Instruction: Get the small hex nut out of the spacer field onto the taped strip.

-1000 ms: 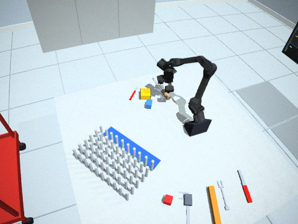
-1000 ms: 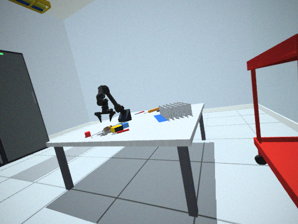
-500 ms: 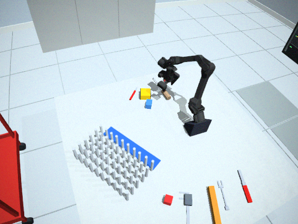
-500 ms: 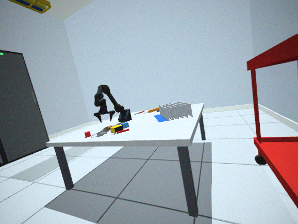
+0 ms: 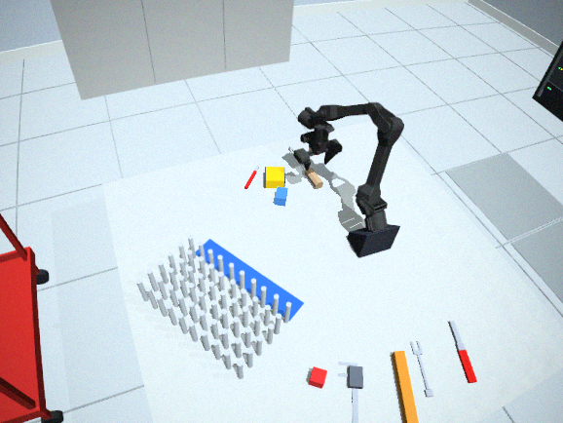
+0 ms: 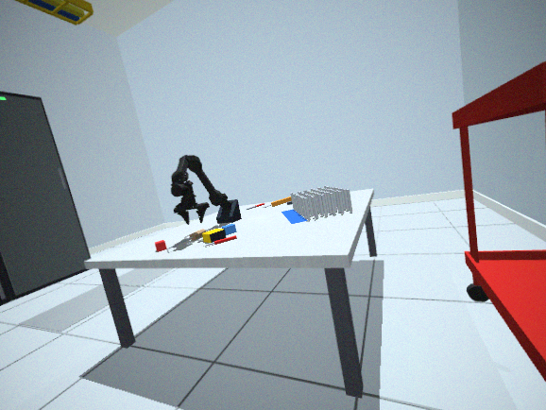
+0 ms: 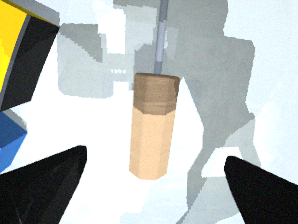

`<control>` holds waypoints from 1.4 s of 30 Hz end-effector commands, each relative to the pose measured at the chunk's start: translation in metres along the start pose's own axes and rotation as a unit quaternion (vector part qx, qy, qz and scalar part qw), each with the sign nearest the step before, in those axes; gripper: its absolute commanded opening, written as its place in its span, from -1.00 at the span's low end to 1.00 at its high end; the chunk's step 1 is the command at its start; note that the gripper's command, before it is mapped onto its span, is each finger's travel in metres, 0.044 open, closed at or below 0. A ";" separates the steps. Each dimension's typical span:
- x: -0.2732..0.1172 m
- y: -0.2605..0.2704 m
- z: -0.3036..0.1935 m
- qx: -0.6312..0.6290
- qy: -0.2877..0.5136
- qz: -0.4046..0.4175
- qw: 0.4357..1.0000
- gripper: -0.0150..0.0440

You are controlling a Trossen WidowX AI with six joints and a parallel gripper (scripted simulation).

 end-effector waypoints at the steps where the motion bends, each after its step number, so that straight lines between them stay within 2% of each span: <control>1: 0.001 0.001 0.000 0.005 0.003 0.003 1.000 0.56; 2: 0.001 0.001 0.000 0.005 0.003 0.003 1.000 0.47; 3: 0.001 0.001 0.000 0.005 0.003 0.003 1.000 0.46; 14: 0.002 0.001 0.000 0.005 0.003 0.003 1.000 0.46; 42: 0.047 0.003 0.001 0.004 0.003 0.002 1.000 0.46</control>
Point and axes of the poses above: the point midway between the two fingers, 35 mm back from their tips, its own x axis out along the fingers, its own y axis across the jaws, z = x × y, the point moved 3 cm from there along -x, back along the fingers, and after that the axes turned 14 degrees about -x, right-handed, at the moved point
